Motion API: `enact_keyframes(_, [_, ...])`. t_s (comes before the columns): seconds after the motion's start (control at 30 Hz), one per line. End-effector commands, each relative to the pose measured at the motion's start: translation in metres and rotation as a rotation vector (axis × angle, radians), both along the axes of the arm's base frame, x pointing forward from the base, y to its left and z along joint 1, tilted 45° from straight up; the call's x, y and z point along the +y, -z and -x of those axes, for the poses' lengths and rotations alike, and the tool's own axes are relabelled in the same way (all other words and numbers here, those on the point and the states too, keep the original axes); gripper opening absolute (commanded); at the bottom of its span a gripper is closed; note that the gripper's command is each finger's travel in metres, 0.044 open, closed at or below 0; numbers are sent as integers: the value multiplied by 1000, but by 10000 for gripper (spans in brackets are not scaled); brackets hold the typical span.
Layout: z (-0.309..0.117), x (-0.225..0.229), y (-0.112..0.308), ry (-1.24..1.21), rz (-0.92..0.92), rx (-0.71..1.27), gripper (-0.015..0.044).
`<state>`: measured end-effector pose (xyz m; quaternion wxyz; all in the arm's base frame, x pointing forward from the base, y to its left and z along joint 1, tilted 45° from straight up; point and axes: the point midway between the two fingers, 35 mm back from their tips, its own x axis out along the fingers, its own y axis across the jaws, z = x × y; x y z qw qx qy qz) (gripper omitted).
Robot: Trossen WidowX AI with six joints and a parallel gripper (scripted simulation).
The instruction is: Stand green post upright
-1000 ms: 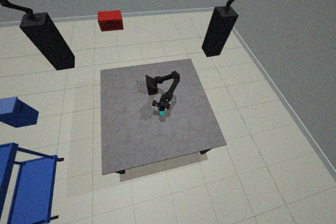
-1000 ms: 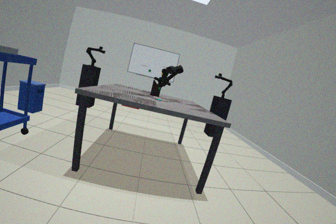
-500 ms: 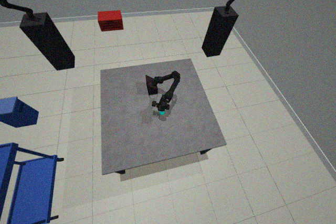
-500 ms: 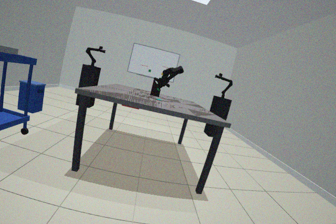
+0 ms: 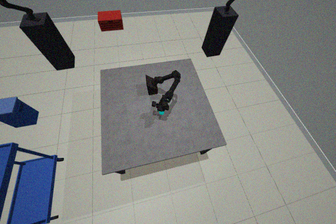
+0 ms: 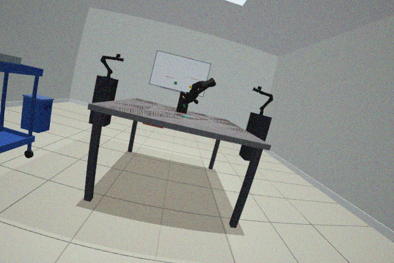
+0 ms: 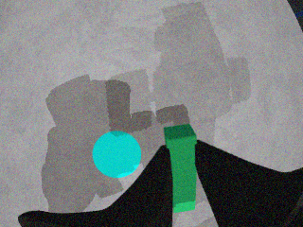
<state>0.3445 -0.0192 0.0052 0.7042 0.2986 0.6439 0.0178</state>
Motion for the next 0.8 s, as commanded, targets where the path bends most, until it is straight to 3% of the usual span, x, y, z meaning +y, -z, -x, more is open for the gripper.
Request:
enact_keyframes(0.0, [2, 3, 4, 3, 20, -2, 23])
enact_keyframes(0.77, [-2, 5, 15, 49, 130, -83, 23])
